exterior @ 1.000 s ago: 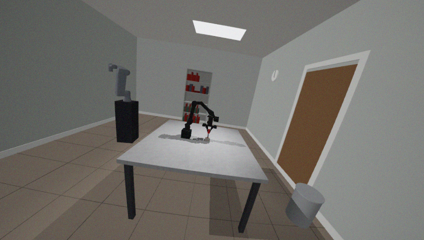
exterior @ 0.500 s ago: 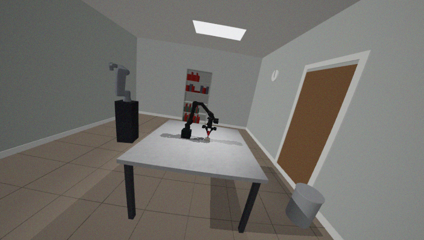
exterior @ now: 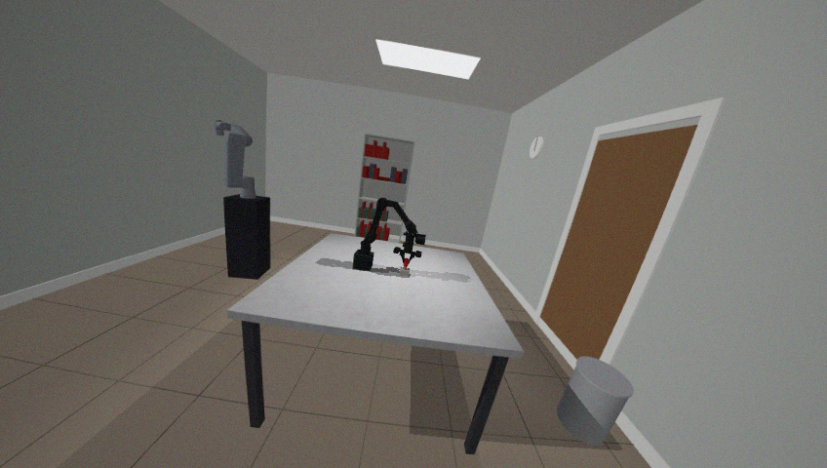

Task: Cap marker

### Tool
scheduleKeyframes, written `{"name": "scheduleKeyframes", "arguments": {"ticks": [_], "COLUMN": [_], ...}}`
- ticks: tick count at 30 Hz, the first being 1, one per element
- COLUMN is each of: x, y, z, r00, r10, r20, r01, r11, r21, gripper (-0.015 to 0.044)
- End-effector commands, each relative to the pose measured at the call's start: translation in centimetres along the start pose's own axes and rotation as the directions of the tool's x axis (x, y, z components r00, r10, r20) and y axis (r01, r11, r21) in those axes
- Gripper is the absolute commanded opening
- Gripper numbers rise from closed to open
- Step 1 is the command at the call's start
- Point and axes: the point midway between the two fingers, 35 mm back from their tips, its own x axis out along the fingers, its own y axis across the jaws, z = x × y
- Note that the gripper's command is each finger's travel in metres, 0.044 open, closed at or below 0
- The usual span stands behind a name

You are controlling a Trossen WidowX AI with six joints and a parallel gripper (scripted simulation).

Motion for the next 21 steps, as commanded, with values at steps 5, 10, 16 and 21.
{"name": "scheduleKeyframes", "arguments": {"ticks": [5, 10, 16, 21], "x": [0.15, 0.15, 0.15, 0.15], "y": [0.05, 0.05, 0.05, 0.05], "z": [-0.01, -0.01, -0.01, -0.01], "r00": [1.0, 1.0, 1.0, 1.0], "r10": [0.002, 0.002, 0.002, 0.002], "r20": [0.0, 0.0, 0.0, 0.0], "r01": [-0.002, -0.002, -0.002, -0.002], "r11": [1.0, 1.0, 1.0, 1.0], "r21": [0.0, 0.0, 0.0, 0.0], "gripper": [0.0026, 0.0157, 0.0315, 0.044]}}
